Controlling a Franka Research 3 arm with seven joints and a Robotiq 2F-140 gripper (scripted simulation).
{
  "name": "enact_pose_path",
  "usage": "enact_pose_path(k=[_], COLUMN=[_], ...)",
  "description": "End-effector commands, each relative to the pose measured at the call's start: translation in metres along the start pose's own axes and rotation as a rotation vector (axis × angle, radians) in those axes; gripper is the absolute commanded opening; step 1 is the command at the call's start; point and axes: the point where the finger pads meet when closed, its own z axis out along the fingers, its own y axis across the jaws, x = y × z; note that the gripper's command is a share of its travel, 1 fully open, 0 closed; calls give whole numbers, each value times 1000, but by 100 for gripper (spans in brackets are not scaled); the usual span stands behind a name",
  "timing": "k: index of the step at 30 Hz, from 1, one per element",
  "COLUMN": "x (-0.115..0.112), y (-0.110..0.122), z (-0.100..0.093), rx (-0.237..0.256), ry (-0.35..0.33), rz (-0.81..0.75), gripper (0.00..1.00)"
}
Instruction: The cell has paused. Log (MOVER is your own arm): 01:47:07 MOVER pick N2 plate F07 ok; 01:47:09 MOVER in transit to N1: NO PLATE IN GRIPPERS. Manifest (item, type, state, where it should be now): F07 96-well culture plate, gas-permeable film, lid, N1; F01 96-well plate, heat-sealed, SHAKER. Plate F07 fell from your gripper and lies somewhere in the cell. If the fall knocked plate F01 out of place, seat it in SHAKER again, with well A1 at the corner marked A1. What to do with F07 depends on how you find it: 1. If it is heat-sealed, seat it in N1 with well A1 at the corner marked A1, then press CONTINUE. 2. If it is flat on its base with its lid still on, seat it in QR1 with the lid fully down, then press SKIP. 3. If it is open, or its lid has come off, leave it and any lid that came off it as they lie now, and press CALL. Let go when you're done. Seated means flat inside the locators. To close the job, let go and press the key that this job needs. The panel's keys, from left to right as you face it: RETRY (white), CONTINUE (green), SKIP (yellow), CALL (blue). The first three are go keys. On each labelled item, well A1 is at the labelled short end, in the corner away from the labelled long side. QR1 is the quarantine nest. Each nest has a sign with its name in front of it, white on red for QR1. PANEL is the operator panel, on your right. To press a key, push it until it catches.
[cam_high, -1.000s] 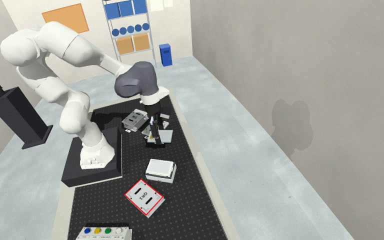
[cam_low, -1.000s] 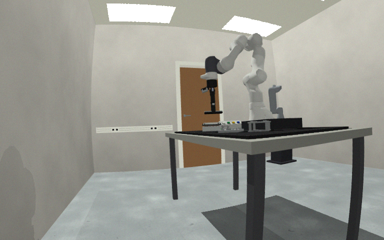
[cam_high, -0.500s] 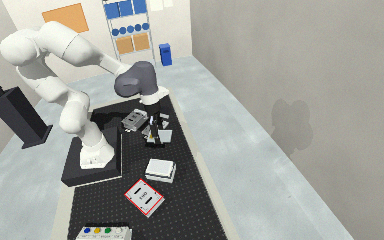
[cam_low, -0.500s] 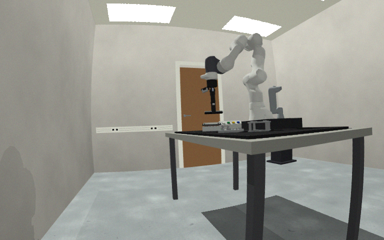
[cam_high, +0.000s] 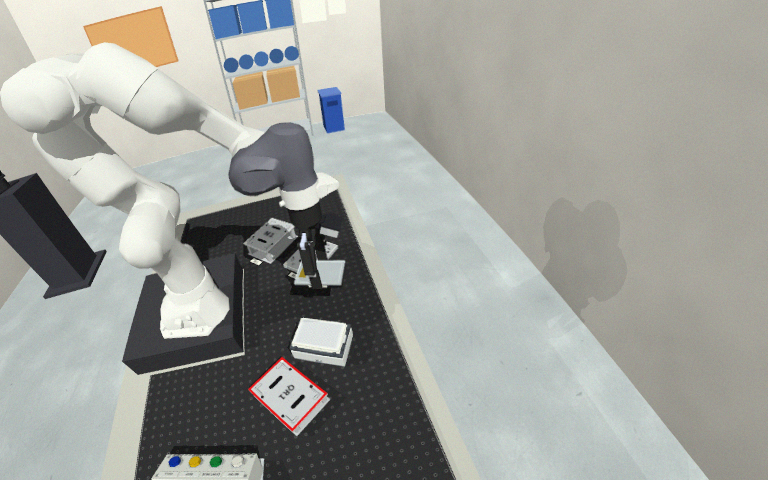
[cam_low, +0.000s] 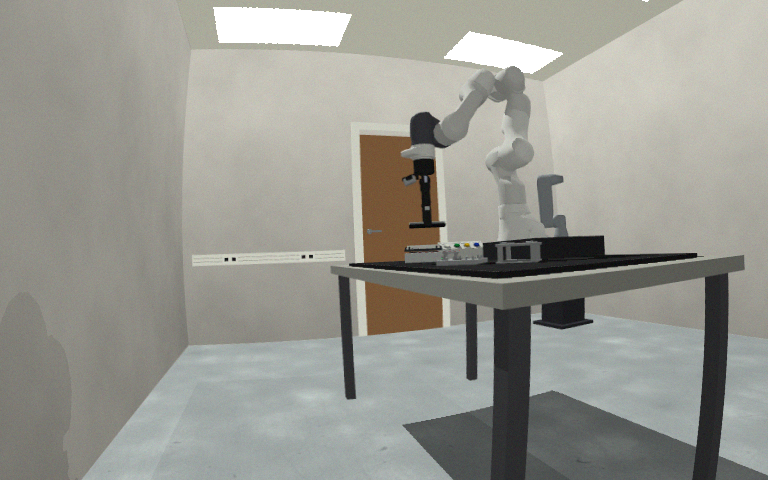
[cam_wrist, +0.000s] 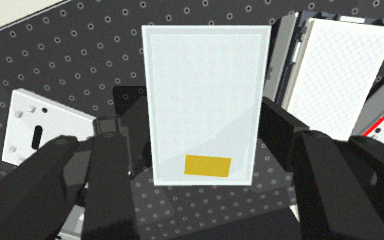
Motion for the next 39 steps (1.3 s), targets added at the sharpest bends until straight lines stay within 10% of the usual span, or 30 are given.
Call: enact_pose_path(k=[1, 17, 31, 39], x=[1, 6, 3, -36], y=[0, 22, 181, 276], z=[-2, -2, -4, -3], rx=[-1, -1, -2, -1], ry=[2, 3, 6, 4], rz=[3, 45, 344, 537], gripper=[10, 10, 10, 10])
